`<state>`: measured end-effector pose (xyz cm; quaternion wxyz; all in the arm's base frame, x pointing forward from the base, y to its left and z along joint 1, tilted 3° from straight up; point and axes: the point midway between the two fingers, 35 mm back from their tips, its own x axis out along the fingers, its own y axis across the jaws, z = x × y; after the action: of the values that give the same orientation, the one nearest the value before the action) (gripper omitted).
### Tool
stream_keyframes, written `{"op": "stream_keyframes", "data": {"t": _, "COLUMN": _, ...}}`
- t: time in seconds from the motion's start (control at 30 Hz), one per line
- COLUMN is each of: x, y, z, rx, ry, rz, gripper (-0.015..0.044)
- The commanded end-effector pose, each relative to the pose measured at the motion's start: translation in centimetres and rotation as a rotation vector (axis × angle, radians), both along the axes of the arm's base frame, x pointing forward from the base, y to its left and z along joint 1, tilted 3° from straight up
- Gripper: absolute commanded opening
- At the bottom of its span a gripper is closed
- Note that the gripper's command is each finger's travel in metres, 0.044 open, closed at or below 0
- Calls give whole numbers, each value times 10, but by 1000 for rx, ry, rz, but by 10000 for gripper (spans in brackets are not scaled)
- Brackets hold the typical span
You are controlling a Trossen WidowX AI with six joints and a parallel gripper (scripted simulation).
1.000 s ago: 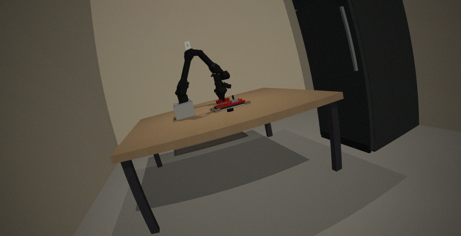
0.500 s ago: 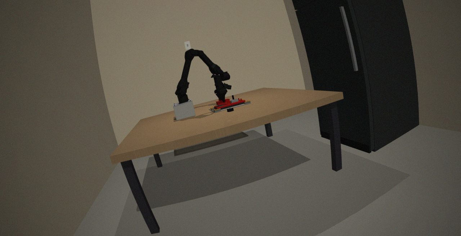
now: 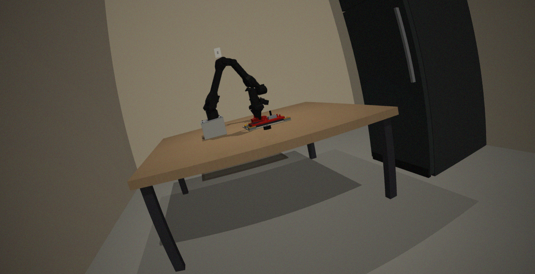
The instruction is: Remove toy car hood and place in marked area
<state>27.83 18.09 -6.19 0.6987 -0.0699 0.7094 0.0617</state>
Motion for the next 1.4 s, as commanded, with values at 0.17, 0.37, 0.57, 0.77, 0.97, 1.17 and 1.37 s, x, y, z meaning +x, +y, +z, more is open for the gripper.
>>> {"op": "stream_keyframes", "data": {"t": 0.17, "x": 0, "y": 0, "z": 0, "rx": 1, "ry": -1, "rz": 0, "gripper": 210}}
{"op": "stream_keyframes", "data": {"t": 0.37, "x": 0, "y": 0, "z": 0, "rx": 1, "ry": -1, "rz": 0, "gripper": 368}}
{"op": "stream_keyframes", "data": {"t": 0.57, "x": 2, "y": 1, "z": 17, "rx": 3, "ry": -1, "rz": 0, "gripper": 440}}
{"op": "stream_keyframes", "data": {"t": 0.77, "x": 2, "y": 0, "z": 69, "rx": 8, "ry": -1, "rz": 0, "gripper": 440}}
{"op": "stream_keyframes", "data": {"t": 0.97, "x": 1, "y": 0, "z": 71, "rx": 9, "ry": -1, "rz": 0, "gripper": 440}}
{"op": "stream_keyframes", "data": {"t": 1.17, "x": 1, "y": 0, "z": 71, "rx": 9, "ry": -1, "rz": 0, "gripper": 440}}
{"op": "stream_keyframes", "data": {"t": 1.37, "x": 1, "y": 0, "z": 71, "rx": 9, "ry": -1, "rz": 0, "gripper": 440}}
